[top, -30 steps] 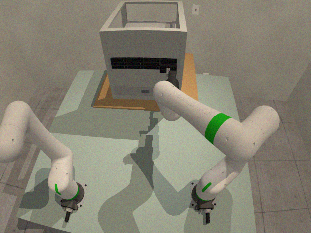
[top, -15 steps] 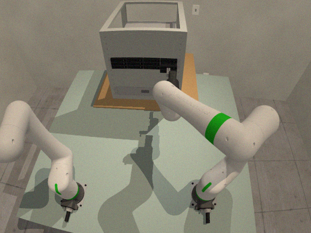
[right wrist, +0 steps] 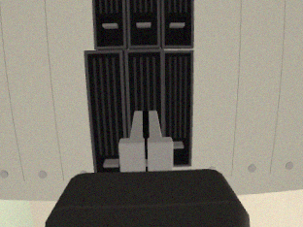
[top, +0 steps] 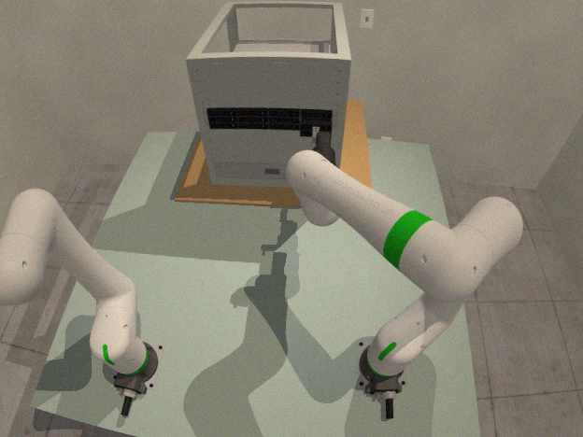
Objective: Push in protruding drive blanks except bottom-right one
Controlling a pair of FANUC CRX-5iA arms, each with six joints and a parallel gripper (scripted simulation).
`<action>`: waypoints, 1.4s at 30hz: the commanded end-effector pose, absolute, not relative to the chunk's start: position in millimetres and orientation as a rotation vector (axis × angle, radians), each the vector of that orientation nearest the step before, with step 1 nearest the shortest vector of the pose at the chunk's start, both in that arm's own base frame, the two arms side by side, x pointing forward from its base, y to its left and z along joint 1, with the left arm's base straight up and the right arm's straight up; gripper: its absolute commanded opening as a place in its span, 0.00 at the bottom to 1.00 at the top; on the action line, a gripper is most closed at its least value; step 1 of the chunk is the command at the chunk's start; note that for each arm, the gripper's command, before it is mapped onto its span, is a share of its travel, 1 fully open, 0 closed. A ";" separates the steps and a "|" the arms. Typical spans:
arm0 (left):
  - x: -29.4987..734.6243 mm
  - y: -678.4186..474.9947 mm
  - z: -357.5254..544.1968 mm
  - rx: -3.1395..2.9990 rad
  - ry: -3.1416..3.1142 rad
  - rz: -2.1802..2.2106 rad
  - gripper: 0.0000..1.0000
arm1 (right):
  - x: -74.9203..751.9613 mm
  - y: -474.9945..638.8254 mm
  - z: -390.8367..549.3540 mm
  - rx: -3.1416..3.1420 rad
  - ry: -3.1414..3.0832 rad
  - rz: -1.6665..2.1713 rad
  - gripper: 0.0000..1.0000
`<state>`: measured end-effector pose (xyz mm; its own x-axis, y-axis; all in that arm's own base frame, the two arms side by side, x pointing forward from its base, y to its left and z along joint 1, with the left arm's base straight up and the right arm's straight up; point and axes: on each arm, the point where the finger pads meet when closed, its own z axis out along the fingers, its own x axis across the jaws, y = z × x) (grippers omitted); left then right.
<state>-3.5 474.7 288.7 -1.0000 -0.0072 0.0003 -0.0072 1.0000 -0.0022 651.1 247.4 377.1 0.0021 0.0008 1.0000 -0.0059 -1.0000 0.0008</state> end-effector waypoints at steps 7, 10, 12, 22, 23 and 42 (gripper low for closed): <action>-3.4 475.0 289.7 0.011 -3.142 0.000 1.00 | 657.1 247.4 378.6 2.218 -0.007 2.218 0.00; -3.4 475.0 289.7 0.011 -3.142 0.000 1.00 | 657.1 247.4 378.6 2.218 -0.007 2.218 0.00; -3.4 475.0 289.7 0.011 -3.142 0.000 1.00 | 657.1 247.4 378.6 2.218 -0.007 2.218 0.00; -3.4 475.0 289.7 0.011 -3.142 0.000 1.00 | 667.0 247.3 378.6 2.218 -0.007 2.218 0.00; -3.4 475.0 289.7 0.011 -3.142 0.000 1.00 | 667.1 247.3 378.6 2.218 -0.007 2.218 0.00; -3.4 475.0 289.7 0.011 -3.142 0.000 1.00 | 677.1 247.3 378.6 2.218 -0.007 2.218 0.00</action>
<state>-3.5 474.7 288.7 -1.0000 -0.0072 0.0003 -0.0072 1.0000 -0.0022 676.2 247.3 377.0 0.0022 0.0008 1.0000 -0.0059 -1.0000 0.0009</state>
